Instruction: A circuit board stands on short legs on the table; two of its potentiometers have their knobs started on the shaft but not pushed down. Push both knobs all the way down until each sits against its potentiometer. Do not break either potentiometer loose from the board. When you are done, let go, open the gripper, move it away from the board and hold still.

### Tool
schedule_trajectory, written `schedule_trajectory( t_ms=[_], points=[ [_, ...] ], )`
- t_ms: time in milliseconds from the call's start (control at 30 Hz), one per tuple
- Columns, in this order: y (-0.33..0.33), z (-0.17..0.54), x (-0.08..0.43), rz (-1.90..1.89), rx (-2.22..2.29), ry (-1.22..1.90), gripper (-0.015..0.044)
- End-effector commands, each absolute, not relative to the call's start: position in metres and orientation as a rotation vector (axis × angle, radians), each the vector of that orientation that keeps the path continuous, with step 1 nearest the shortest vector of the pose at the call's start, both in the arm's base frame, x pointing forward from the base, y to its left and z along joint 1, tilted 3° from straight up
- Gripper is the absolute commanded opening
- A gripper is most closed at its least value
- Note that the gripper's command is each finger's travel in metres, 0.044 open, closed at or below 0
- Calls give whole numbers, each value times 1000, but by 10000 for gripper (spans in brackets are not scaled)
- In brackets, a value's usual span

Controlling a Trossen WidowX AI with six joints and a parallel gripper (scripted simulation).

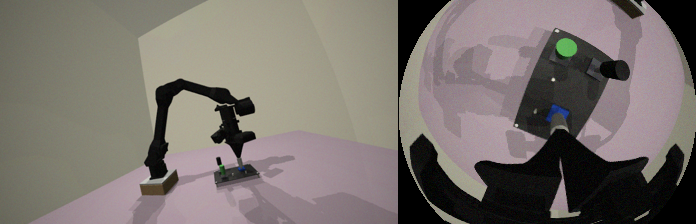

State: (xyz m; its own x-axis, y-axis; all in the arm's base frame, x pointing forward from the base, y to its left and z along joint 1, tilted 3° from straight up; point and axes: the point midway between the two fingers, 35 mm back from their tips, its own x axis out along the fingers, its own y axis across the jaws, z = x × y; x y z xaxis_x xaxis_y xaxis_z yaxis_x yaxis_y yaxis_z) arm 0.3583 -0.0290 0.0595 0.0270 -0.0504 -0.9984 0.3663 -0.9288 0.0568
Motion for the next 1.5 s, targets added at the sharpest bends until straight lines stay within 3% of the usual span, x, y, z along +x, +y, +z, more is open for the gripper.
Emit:
schedule_trajectory(
  t_ms=[0, 333, 667, 900, 1167, 1467],
  points=[
    [-28, 64, 360, -1975, 2011, 326, 0],
    [-28, 78, 359, -1975, 2011, 326, 0],
    [-28, 73, 355, -1978, 2005, 329, 263],
    [-22, 91, 287, -1961, 1988, 356, 440],
    [-16, 89, 194, -1988, 1997, 334, 440],
    [-16, 87, 187, -1991, 1998, 331, 440]
  ],
)
